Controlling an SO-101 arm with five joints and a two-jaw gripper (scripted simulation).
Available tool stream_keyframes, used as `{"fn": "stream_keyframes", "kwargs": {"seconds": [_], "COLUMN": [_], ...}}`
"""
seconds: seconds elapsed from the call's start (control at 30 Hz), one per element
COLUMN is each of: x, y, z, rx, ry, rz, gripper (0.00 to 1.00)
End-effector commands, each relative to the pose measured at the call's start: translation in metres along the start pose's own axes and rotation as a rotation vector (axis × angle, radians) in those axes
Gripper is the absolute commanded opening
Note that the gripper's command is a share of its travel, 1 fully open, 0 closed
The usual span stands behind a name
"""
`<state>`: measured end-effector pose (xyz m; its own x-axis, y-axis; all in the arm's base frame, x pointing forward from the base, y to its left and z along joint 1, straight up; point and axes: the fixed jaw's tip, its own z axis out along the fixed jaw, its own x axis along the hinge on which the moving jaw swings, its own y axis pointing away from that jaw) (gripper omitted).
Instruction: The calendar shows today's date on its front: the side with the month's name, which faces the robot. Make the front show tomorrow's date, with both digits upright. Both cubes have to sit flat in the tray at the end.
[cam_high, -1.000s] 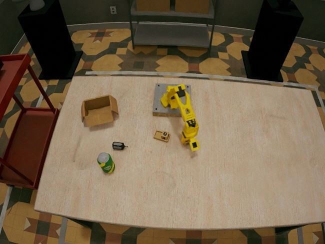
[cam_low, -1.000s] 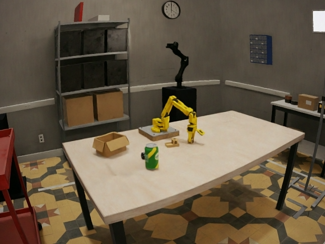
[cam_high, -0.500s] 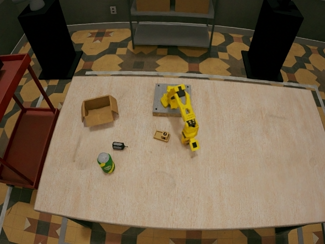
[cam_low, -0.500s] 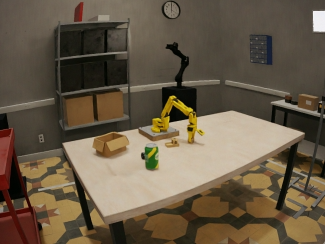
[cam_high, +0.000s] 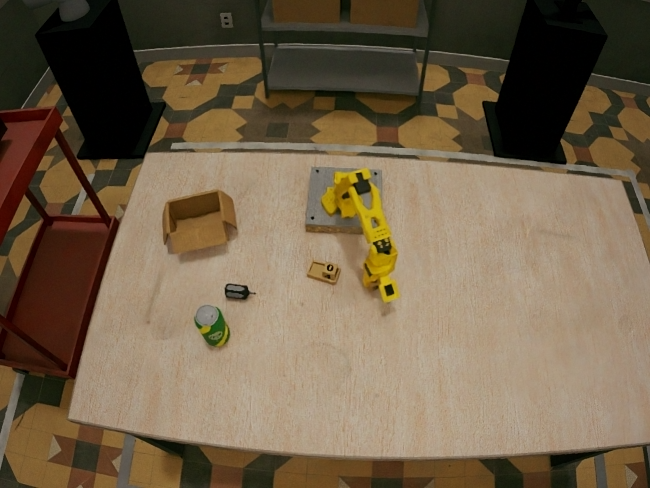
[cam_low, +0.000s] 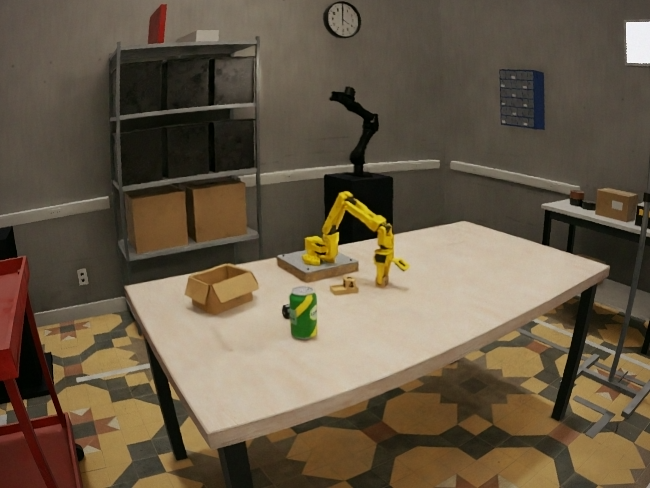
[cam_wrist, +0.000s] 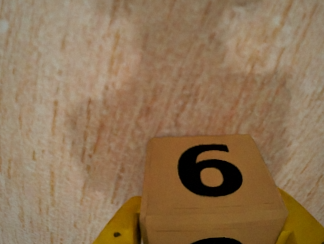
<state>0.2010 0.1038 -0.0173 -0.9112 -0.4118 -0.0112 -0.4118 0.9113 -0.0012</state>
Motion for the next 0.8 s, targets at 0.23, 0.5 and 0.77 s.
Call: {"fn": "stream_keyframes", "kwargs": {"seconds": [0.23,0.5,0.77], "x": [0.004,0.003,0.002], "y": [-0.001,-0.001,0.0], "z": [0.004,0.001,-0.018], "rx": [-0.001,-0.001,-0.001], "ry": [0.018,0.018,0.018], "rz": [-0.004,-0.004,-0.004], "gripper": [0.0,0.0,0.0]}}
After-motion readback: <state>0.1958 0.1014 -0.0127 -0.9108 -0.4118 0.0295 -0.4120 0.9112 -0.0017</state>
